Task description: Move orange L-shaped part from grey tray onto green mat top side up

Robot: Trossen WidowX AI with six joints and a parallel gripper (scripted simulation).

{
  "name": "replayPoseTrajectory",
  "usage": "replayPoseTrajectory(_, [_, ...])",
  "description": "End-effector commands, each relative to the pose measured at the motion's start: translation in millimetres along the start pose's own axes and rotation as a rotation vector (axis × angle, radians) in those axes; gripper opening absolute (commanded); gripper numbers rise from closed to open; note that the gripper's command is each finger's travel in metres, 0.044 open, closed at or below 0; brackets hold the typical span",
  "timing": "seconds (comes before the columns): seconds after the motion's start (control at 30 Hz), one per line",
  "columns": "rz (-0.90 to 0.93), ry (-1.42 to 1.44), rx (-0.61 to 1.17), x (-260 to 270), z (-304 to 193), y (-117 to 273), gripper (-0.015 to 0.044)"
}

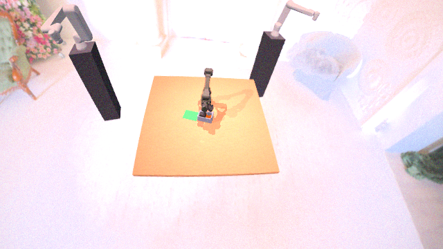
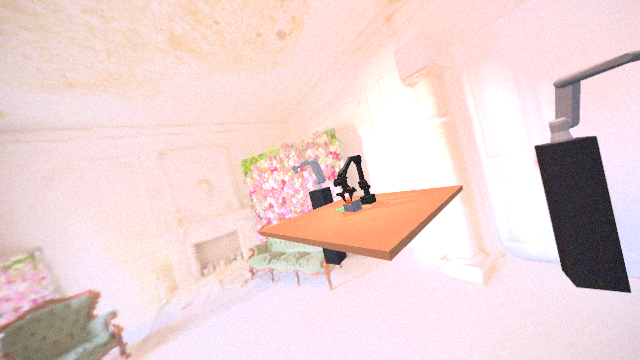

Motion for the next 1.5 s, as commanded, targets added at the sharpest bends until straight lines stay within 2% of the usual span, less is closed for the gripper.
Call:
replayPoseTrajectory(0.0, [0.012,0.004,0.006,2,-1,-9,0.0280])
replayPoseTrajectory(0.2, [0.012,0.004,0.006,2,-1,-13,0.0280])
replayPoseTrajectory(0.33, [0.004,0.000,0.000,1,0,-9,0.0175])
replayPoseTrajectory(0.7, [0.004,0.000,0.000,1,0,-9,0.0102])
replayPoseTrajectory(0.83, [0.004,0.000,0.000,1,0,-9,0.0000])
replayPoseTrajectory(1.47, [0.010,0.003,0.004,1,0,11,0.0000])
Point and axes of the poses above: the point midway between the two fingers, 35 mm back from their tips, its own y axis back along the fingers, its own x axis across the jaws, z = x × y, the point moved 10 cm from there along y, back along the fingers, and after that the axes turned 3 degrees about y, right-handed, at the moved point
